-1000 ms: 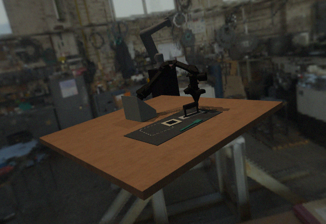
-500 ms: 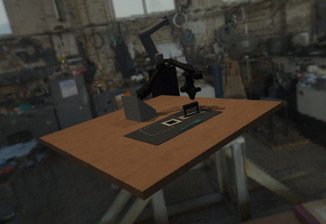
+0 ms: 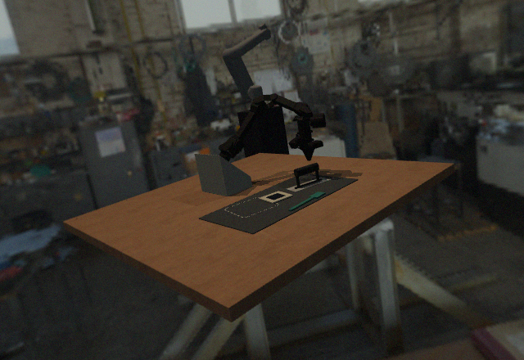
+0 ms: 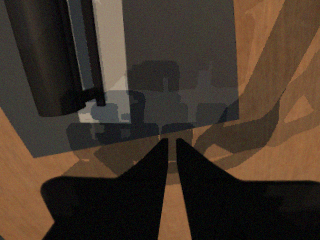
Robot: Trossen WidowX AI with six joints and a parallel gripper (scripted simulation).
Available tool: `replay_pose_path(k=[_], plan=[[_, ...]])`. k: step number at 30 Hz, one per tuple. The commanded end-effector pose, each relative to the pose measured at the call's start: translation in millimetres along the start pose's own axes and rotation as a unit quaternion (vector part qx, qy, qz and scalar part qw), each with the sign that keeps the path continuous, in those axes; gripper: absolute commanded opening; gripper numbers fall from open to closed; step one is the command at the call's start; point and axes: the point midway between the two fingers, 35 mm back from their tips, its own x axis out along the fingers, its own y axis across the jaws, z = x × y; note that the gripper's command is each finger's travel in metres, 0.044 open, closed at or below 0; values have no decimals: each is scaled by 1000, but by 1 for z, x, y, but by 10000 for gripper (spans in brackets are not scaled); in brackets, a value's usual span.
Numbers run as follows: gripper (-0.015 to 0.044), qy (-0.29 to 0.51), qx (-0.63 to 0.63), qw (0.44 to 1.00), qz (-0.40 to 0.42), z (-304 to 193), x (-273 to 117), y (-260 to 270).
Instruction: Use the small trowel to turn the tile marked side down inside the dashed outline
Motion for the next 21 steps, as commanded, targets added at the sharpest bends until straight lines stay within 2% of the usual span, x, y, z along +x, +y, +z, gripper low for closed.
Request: replay_pose_path(k=[1,13,17,21], plan=[[0,0,0,1000,0,0,0,0],[0,0,0,1000,0,0,0,0],[100,0,0,1000,0,0,0,0],[100,0,0,1000,0,0,0,0]])
